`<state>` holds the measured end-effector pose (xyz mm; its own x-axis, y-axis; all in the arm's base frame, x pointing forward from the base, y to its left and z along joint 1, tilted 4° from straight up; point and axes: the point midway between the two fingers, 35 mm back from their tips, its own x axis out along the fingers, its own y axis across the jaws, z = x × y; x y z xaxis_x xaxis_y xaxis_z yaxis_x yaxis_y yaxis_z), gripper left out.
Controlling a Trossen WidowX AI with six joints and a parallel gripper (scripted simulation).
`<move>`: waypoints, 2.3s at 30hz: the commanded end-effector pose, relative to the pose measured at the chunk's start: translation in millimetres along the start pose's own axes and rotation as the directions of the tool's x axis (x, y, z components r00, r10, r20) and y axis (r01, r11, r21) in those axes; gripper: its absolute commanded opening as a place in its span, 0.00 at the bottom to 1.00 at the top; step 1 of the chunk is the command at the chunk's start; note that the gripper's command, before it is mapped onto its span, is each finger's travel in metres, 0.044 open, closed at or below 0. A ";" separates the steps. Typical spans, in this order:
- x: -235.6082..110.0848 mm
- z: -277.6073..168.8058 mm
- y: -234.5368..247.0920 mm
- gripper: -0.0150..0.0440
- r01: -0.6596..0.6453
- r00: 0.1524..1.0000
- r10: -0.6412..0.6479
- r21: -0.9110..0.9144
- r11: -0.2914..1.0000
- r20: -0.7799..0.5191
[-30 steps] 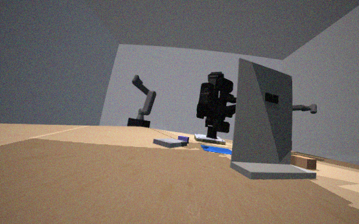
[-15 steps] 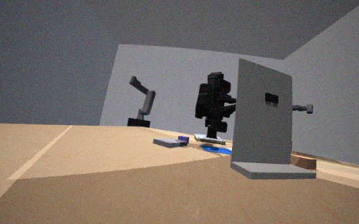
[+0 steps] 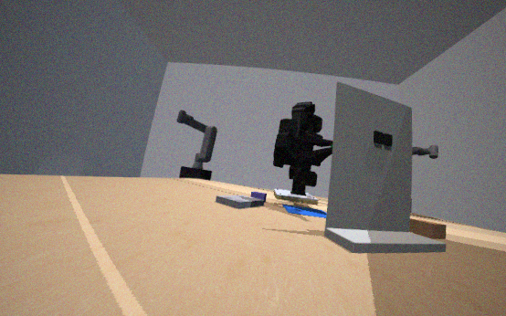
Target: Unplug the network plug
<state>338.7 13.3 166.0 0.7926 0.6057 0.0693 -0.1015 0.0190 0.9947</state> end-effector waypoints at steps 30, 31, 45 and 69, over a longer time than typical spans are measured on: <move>-14.5 -11.2 50.3 0.25 0.003 1.000 -0.003 0.008 1.000 -0.002; -15.1 -11.8 52.0 0.25 0.003 1.000 -0.003 0.009 1.000 -0.002; -11.1 -9.1 50.2 0.25 0.057 0.995 -0.064 0.100 0.993 0.070; -12.2 -7.5 -0.6 0.25 0.306 0.869 -0.418 0.376 0.875 0.264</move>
<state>326.7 12.7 170.4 0.8962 0.3458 -0.2780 0.3296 -0.0993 0.9389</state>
